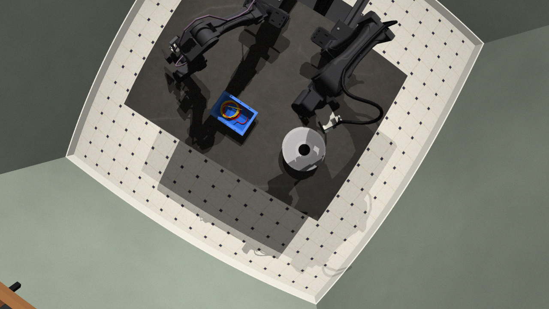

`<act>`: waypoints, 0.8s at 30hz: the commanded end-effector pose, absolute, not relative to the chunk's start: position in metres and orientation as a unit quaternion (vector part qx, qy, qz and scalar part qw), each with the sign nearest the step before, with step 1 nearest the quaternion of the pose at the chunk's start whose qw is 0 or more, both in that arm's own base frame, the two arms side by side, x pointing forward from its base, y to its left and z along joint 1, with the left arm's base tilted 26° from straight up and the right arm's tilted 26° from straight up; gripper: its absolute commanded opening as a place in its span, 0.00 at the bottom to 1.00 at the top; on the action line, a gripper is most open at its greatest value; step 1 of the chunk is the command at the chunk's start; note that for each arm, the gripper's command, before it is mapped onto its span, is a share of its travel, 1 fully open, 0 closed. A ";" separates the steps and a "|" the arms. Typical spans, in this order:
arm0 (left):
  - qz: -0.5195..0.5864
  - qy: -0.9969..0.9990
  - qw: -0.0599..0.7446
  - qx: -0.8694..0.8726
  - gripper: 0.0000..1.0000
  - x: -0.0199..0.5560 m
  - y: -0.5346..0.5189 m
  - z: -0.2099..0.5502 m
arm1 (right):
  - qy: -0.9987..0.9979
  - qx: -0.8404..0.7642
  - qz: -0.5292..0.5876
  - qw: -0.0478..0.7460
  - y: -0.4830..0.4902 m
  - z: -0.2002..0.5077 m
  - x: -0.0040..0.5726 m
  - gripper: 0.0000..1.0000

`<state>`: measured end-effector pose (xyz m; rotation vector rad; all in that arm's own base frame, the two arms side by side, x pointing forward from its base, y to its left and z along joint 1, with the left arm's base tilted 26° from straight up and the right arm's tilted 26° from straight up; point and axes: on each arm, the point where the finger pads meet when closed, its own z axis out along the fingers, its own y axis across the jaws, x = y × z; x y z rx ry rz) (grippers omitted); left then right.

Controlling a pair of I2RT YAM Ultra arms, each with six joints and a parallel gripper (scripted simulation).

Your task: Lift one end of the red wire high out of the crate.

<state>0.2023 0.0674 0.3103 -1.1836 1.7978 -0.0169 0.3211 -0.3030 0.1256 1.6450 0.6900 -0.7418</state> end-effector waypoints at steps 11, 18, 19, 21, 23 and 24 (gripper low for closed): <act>-0.009 0.731 0.479 -0.485 1.00 0.202 0.068 0.314 | 0.285 0.701 -0.313 0.573 -0.305 0.132 0.321 1.00; -0.007 0.735 0.475 -0.484 1.00 0.202 0.067 0.310 | 0.294 0.700 -0.316 0.569 -0.303 0.126 0.321 1.00; -0.007 0.735 0.475 -0.484 1.00 0.202 0.067 0.310 | 0.294 0.700 -0.316 0.569 -0.303 0.126 0.321 1.00; -0.007 0.735 0.475 -0.483 1.00 0.203 0.067 0.310 | 0.295 0.700 -0.315 0.569 -0.303 0.126 0.321 1.00; -0.008 0.736 0.475 -0.482 1.00 0.204 0.067 0.311 | 0.297 0.700 -0.314 0.568 -0.303 0.127 0.322 1.00; -0.008 0.737 0.476 -0.480 1.00 0.204 0.066 0.311 | 0.299 0.700 -0.313 0.568 -0.303 0.128 0.323 1.00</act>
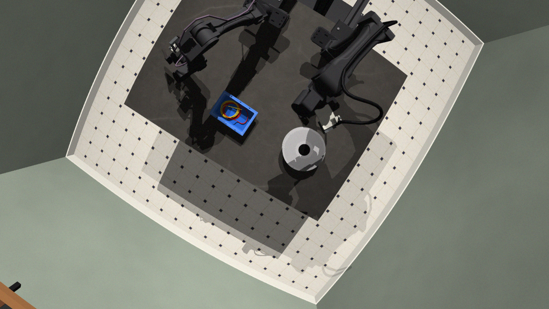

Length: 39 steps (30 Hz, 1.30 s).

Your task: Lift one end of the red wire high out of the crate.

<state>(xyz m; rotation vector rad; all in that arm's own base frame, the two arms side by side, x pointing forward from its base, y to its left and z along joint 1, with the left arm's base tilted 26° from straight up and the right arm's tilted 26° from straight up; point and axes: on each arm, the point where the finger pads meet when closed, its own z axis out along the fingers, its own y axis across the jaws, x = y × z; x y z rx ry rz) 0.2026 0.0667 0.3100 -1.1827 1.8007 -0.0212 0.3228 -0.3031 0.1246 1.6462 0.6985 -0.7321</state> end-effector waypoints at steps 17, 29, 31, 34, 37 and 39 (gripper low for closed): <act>-0.039 0.765 0.499 -0.405 1.00 0.244 0.044 0.321 | 0.403 0.668 -0.265 0.566 -0.298 0.166 0.350 1.00; -0.070 0.786 0.544 -0.286 1.00 0.293 0.013 0.340 | 0.534 0.577 -0.204 0.583 -0.275 0.228 0.378 1.00; -0.075 0.787 0.556 -0.257 1.00 0.303 0.006 0.345 | 0.560 0.549 -0.192 0.590 -0.267 0.243 0.382 1.00; -0.081 0.786 0.575 -0.213 1.00 0.317 -0.005 0.353 | 0.596 0.503 -0.175 0.602 -0.254 0.267 0.386 1.00; -0.084 0.781 0.595 -0.168 1.00 0.330 -0.015 0.361 | 0.627 0.451 -0.160 0.615 -0.239 0.291 0.388 1.00; -0.085 0.777 0.609 -0.139 1.00 0.337 -0.022 0.367 | 0.644 0.415 -0.152 0.624 -0.228 0.306 0.388 1.00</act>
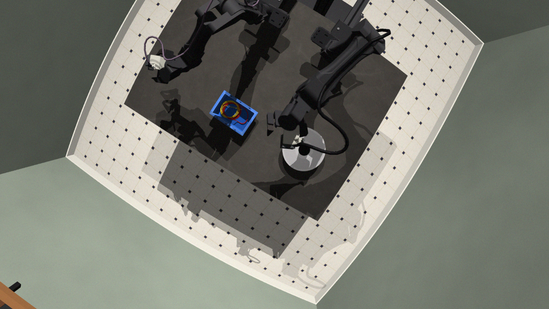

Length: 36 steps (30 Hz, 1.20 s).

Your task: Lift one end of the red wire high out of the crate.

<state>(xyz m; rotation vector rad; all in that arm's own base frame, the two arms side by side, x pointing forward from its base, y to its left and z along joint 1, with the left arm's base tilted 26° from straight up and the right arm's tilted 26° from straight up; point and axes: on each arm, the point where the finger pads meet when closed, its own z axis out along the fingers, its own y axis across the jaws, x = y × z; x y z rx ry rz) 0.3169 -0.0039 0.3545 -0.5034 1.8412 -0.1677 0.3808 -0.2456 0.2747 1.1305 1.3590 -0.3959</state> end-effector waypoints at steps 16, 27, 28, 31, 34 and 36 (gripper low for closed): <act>-0.072 0.726 0.683 0.019 1.00 0.370 -0.057 0.399 | 0.695 0.195 -0.128 0.680 -0.157 0.386 0.369 1.00; -0.063 0.707 0.702 0.058 1.00 0.376 -0.065 0.407 | 0.696 0.134 -0.127 0.694 -0.137 0.405 0.359 1.00; -0.063 0.706 0.703 0.060 1.00 0.376 -0.066 0.407 | 0.696 0.132 -0.127 0.694 -0.136 0.406 0.358 1.00; -0.062 0.705 0.704 0.062 1.00 0.376 -0.066 0.407 | 0.696 0.128 -0.127 0.695 -0.135 0.407 0.357 1.00; -0.062 0.704 0.704 0.063 1.00 0.376 -0.066 0.407 | 0.696 0.127 -0.127 0.695 -0.134 0.407 0.357 1.00; -0.062 0.704 0.704 0.063 1.00 0.376 -0.066 0.407 | 0.696 0.127 -0.127 0.695 -0.134 0.407 0.357 1.00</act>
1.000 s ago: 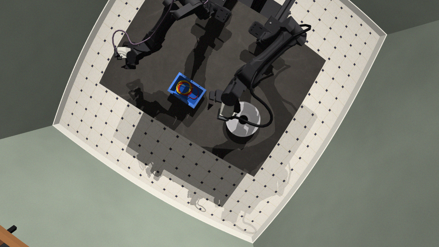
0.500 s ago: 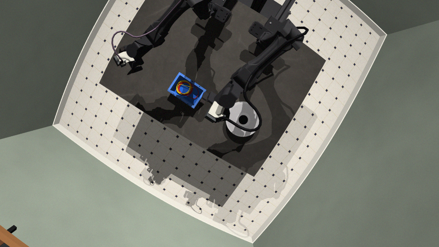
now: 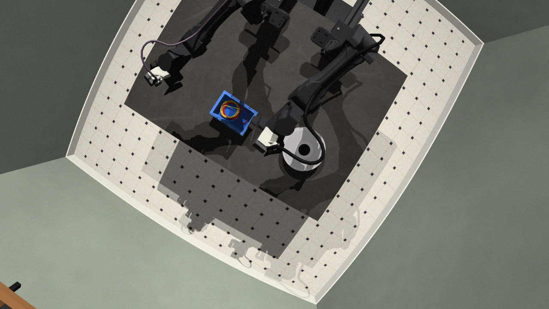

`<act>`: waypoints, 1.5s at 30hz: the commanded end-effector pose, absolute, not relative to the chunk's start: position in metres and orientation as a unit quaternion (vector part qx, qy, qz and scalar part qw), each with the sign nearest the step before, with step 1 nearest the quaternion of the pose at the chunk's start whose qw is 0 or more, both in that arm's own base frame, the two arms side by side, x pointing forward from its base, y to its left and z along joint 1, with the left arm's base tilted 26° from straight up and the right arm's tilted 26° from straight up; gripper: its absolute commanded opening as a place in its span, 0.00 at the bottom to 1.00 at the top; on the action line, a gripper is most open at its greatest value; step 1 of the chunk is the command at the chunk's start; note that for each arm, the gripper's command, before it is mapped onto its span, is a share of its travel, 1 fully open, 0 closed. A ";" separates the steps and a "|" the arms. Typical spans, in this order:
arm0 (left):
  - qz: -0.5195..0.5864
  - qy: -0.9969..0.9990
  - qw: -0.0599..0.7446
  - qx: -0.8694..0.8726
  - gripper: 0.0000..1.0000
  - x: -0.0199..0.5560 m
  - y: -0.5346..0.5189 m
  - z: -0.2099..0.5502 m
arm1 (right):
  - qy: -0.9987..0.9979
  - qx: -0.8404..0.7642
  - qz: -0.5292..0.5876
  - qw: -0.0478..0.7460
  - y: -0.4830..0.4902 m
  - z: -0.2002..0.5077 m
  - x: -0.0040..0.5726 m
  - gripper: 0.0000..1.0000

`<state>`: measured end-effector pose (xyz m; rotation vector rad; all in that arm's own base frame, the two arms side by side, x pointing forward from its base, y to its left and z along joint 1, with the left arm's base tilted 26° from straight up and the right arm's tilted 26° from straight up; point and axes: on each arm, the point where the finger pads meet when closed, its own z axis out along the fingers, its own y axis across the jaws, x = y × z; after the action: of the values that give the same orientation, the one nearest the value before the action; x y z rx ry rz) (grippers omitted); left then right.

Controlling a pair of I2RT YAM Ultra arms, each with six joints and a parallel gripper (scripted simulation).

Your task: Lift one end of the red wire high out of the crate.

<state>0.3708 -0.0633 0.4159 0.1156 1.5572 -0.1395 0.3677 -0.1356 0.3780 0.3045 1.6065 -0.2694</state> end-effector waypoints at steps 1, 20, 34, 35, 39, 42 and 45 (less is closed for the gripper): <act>-0.062 0.704 0.704 0.062 1.00 0.376 -0.066 0.407 | 0.696 0.127 -0.127 0.695 -0.134 0.407 0.357 1.00; -0.035 0.706 0.706 0.036 1.00 0.381 -0.037 0.407 | 0.696 0.122 -0.122 0.697 -0.129 0.408 0.359 1.00; 0.056 0.705 0.705 -0.055 1.00 0.378 0.061 0.408 | 0.699 0.104 -0.104 0.699 -0.110 0.408 0.365 1.00; 0.065 0.704 0.704 -0.064 1.00 0.376 0.071 0.408 | 0.700 0.102 -0.102 0.700 -0.108 0.408 0.366 1.00; 0.084 0.702 0.702 -0.083 1.00 0.372 0.090 0.408 | 0.700 0.098 -0.098 0.700 -0.104 0.408 0.367 1.00; 0.114 0.698 0.698 -0.113 1.00 0.363 0.122 0.408 | 0.701 0.092 -0.092 0.701 -0.098 0.408 0.369 1.00; 0.145 0.692 0.692 -0.145 1.00 0.350 0.154 0.408 | 0.702 0.086 -0.086 0.702 -0.091 0.408 0.371 1.00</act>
<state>0.3533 0.1292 0.4176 -0.2736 1.5350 0.2726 0.3791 -0.0992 0.3761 0.2169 1.6251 -0.1931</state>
